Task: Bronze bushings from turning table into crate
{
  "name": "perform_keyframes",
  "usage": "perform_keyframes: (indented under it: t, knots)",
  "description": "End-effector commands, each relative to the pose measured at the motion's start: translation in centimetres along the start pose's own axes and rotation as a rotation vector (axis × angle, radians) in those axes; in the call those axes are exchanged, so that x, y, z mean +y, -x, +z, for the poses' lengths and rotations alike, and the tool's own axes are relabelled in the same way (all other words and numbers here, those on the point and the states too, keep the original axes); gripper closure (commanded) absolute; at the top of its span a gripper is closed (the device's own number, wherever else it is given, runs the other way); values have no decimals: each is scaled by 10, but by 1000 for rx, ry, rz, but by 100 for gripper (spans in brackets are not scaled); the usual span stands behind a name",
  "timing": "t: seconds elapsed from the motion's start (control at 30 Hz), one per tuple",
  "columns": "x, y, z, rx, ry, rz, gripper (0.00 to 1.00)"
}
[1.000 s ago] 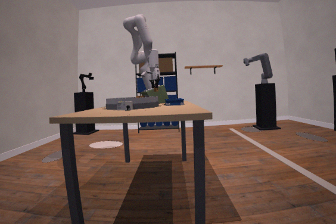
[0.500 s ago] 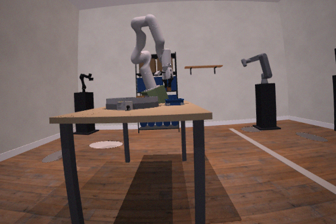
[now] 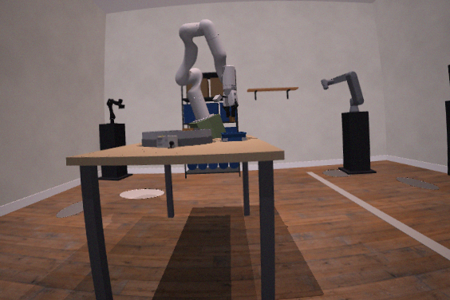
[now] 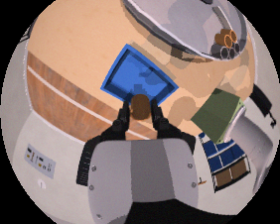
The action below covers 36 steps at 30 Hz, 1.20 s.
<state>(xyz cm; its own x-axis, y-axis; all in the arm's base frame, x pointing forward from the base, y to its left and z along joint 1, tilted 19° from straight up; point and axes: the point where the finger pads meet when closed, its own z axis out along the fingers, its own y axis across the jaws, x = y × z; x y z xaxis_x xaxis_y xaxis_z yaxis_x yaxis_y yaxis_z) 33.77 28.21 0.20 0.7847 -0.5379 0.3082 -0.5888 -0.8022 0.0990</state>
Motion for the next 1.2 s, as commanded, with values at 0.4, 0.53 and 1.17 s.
perform_keyframes:
  t: [0.4,0.53,1.17]
  knots:
    - [-1,0,11,0,0,0,100]
    - [-1,1,33,0,0,0,100]
    - [-2,1,66,0,0,0,100]
